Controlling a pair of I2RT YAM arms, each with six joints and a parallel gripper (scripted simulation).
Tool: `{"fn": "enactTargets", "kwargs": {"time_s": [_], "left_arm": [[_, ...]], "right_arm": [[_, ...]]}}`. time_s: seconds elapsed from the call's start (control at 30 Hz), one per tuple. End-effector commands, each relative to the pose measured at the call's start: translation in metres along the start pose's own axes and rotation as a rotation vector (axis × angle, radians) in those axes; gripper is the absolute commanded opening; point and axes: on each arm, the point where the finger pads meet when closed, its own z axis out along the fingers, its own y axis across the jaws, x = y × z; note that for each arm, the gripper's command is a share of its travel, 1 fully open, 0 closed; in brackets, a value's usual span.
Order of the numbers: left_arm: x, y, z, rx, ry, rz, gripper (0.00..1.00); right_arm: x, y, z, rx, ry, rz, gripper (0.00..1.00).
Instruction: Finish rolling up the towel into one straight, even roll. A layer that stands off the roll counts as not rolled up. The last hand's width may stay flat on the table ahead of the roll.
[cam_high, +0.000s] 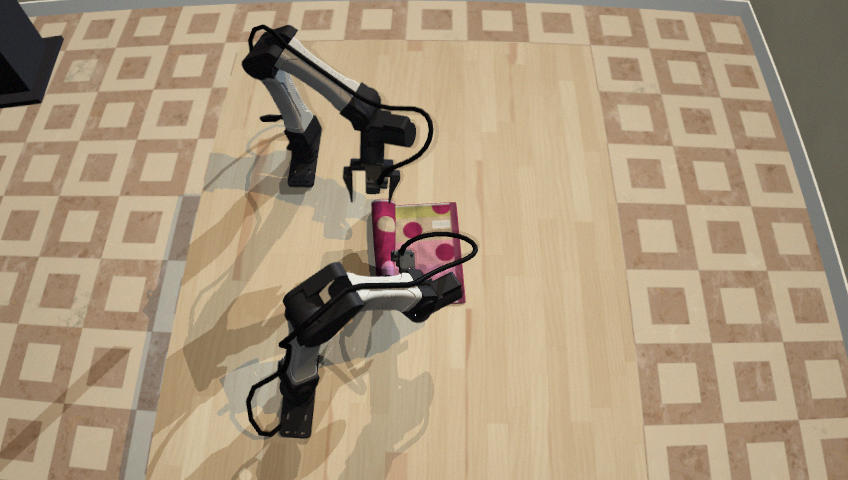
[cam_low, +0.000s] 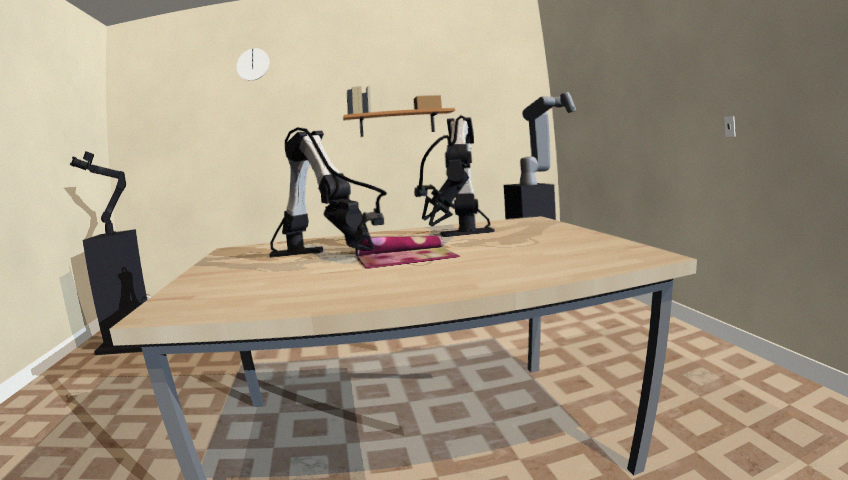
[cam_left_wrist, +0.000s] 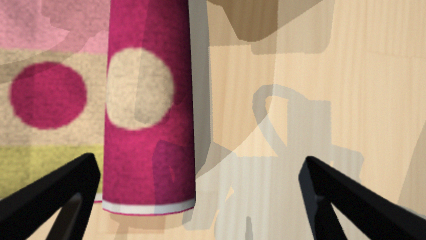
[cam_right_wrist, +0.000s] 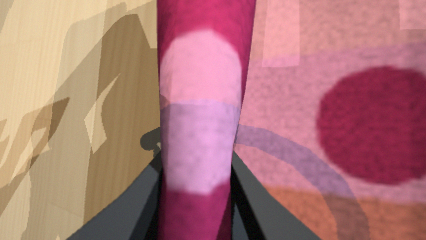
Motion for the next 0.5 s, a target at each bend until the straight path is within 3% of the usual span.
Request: {"fn": "enactTargets", "kwargs": {"time_s": [0.0, 0.2, 0.47], "left_arm": [[-0.006, 0.0154, 0.0055, -0.246, -0.001, 0.093, 0.94], [-0.0111, 0.0085, 0.009, -0.389, 0.0, 0.204, 0.97], [-0.0118, 0.0074, 0.0095, -0.41, 0.0, 0.221, 0.98]], "right_arm": [[0.0004, 0.0111, -0.0018, -0.123, 0.018, 0.057, 0.26], [-0.0002, 0.0117, -0.0025, -0.203, 0.022, 0.123, 0.26], [-0.0004, 0.0119, -0.0028, -0.233, 0.024, 0.148, 0.26]]}}
